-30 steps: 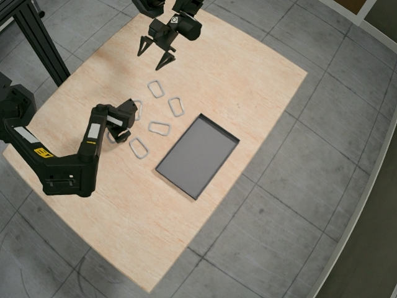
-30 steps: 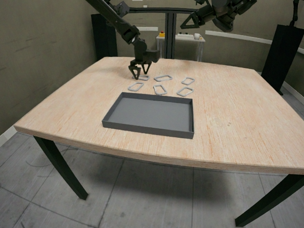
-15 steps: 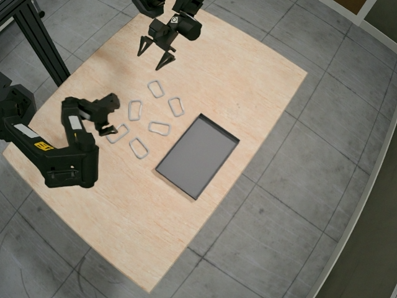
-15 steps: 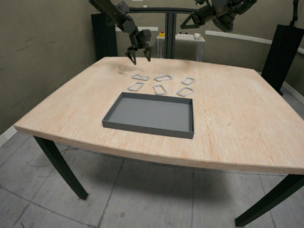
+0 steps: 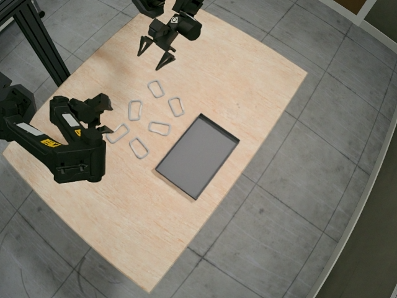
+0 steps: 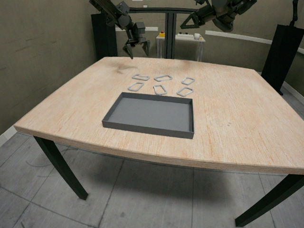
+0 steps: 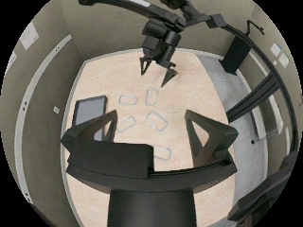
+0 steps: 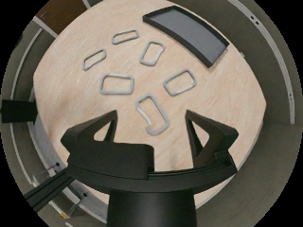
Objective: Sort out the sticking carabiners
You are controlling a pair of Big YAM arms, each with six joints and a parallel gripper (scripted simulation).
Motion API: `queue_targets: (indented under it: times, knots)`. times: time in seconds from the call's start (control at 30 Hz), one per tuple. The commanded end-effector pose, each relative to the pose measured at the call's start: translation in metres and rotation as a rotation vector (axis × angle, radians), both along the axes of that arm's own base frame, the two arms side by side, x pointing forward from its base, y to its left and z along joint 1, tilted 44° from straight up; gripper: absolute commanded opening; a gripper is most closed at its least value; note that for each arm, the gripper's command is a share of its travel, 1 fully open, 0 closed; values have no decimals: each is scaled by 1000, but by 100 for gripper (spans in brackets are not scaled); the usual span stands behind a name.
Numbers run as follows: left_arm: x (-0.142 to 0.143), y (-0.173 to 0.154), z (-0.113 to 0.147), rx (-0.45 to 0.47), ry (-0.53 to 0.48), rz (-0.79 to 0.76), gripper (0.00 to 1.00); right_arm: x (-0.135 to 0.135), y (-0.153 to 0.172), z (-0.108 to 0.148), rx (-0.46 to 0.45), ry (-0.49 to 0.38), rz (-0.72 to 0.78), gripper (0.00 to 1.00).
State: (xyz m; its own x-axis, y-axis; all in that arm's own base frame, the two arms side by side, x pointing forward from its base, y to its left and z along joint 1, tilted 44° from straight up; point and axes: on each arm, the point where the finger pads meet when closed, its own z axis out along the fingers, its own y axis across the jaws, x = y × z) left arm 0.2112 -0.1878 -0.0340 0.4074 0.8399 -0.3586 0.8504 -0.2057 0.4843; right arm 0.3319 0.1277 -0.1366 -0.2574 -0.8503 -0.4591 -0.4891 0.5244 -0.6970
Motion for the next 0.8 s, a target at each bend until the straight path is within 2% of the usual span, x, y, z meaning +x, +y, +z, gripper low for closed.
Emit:
queue_targets:
  times: [0.0,0.2,0.3,0.4,0.6,0.67,0.77]
  knots:
    - [2,-2,0,4,-2,-8,100,-9,-4,-2,-3,13,2,100]
    - [2,-2,0,4,-2,-8,100,-9,-4,-2,-3,13,2,100]
    - [2,-2,0,4,-2,-8,100,6,-3,-1,-21,7,-11,66]
    - [2,-2,0,4,-2,-8,100,15,-6,-13,-77,50,-22,32]
    - [2,-2,0,4,-2,-8,100,48,-18,-41,-308,212,-66,31]
    - [2,-2,0,4,-2,-8,100,48,-18,-41,-308,212,-66,31]
    - [2,-2,0,4,-2,-8,100,58,-25,-45,-411,280,-76,31]
